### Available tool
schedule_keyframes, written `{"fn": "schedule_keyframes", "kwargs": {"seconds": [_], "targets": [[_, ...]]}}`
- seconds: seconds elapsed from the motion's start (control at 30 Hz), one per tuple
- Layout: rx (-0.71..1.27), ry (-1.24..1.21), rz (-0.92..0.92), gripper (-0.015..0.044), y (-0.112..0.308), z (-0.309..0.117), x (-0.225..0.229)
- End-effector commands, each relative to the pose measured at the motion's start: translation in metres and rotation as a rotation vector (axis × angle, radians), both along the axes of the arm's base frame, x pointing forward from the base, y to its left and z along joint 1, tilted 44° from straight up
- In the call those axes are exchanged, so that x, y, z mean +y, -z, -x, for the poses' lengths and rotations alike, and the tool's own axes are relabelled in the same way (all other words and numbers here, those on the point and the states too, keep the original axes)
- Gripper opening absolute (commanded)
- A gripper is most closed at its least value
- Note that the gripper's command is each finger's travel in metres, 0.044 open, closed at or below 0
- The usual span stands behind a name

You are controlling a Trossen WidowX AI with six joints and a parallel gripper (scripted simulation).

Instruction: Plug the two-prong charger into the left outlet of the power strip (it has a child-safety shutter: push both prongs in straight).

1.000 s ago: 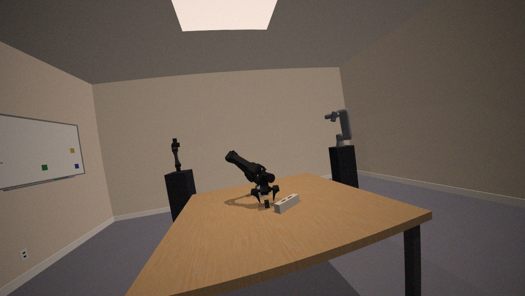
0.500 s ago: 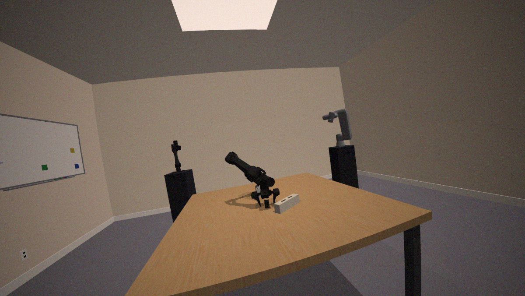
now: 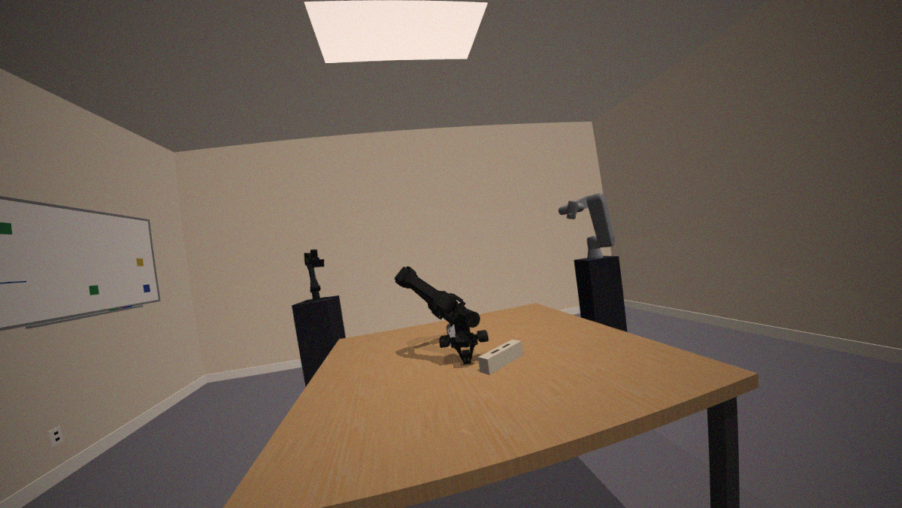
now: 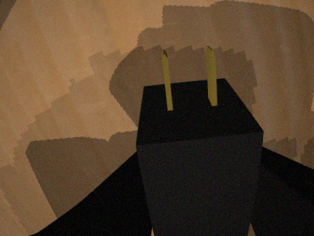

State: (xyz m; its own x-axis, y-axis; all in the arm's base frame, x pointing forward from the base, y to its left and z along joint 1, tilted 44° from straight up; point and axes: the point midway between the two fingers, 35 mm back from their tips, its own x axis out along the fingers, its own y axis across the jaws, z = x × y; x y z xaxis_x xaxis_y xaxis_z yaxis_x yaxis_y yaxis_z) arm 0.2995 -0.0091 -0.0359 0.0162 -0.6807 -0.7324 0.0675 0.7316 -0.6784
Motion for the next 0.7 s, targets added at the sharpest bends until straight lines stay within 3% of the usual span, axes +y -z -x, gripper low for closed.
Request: {"fn": "schedule_keyframes", "kwargs": {"seconds": [0.0, 0.07, 0.2, 0.67], "targets": [[-0.002, 0.001, -0.001, 0.0098, 0.000, 0.000, 0.000], [-0.002, 0.001, -0.001, 0.0085, 0.000, 0.000, 0.000], [-0.001, 0.000, -0.002, 0.0000, -0.006, 0.000, 0.006], [0.012, -0.010, 0.003, 0.0000, -0.038, 0.011, 0.039]]}}
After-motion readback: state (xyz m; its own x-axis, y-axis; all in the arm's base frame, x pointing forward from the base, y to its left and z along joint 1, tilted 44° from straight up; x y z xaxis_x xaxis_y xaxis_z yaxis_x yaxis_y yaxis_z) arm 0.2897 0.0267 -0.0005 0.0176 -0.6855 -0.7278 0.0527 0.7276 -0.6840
